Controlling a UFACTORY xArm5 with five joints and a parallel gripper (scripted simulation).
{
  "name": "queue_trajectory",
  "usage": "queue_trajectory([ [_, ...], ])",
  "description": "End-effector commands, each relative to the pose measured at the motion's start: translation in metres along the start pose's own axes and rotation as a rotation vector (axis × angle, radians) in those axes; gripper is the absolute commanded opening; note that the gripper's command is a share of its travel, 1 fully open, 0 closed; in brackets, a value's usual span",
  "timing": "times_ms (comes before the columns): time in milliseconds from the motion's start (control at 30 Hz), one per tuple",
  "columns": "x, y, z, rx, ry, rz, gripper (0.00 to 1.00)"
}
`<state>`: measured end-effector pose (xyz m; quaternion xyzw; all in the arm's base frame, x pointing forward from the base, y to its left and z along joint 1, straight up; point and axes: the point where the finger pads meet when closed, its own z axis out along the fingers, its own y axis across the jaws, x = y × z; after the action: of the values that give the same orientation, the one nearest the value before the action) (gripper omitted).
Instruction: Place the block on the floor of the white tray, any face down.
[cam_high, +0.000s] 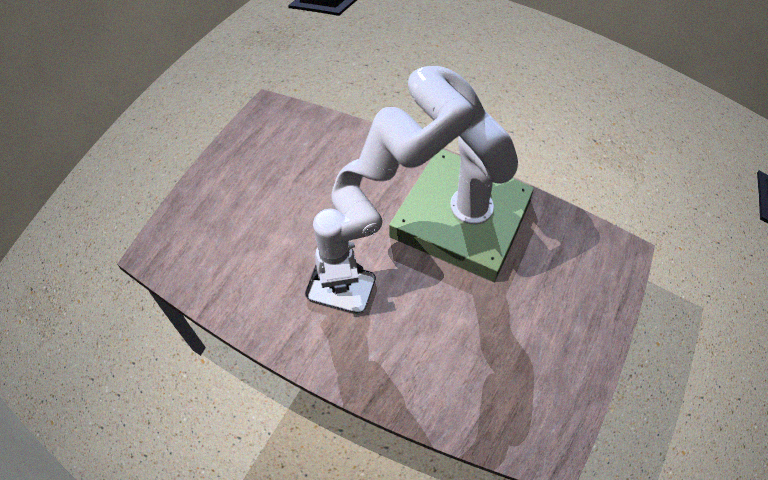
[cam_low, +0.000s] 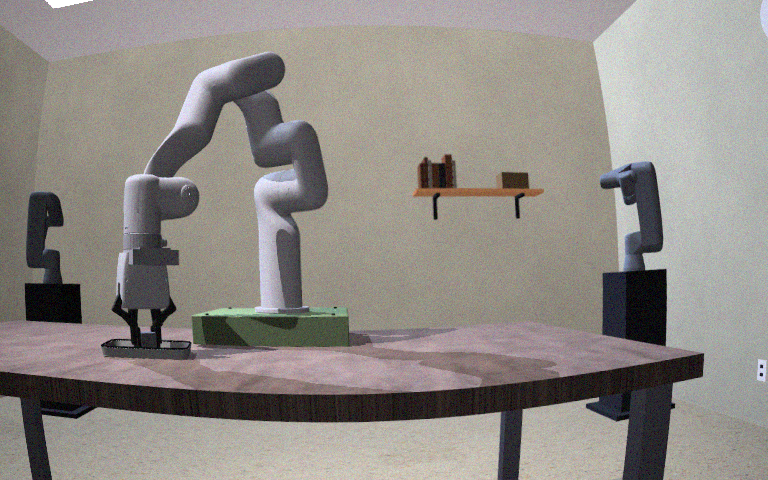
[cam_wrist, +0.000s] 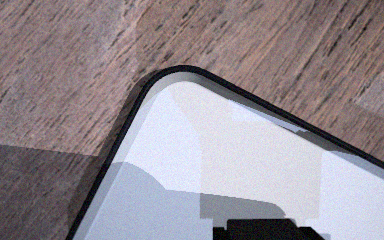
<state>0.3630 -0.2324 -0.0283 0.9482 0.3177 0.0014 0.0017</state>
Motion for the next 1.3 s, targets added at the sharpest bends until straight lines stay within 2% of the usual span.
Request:
queue_trajectory([
  [0,0.0006,0.0015,-0.0007,-0.004,0.001,0.0,0.0],
  [833,0.0005,0.0015,0.0012,-0.004,0.001,0.0,0.0],
  [867,0.0005,0.0015,0.0012,-0.004,0.001,0.0,0.55],
  [1267,0.0005,0.0015,0.0012,-0.004,0.001,0.0,0.55],
])
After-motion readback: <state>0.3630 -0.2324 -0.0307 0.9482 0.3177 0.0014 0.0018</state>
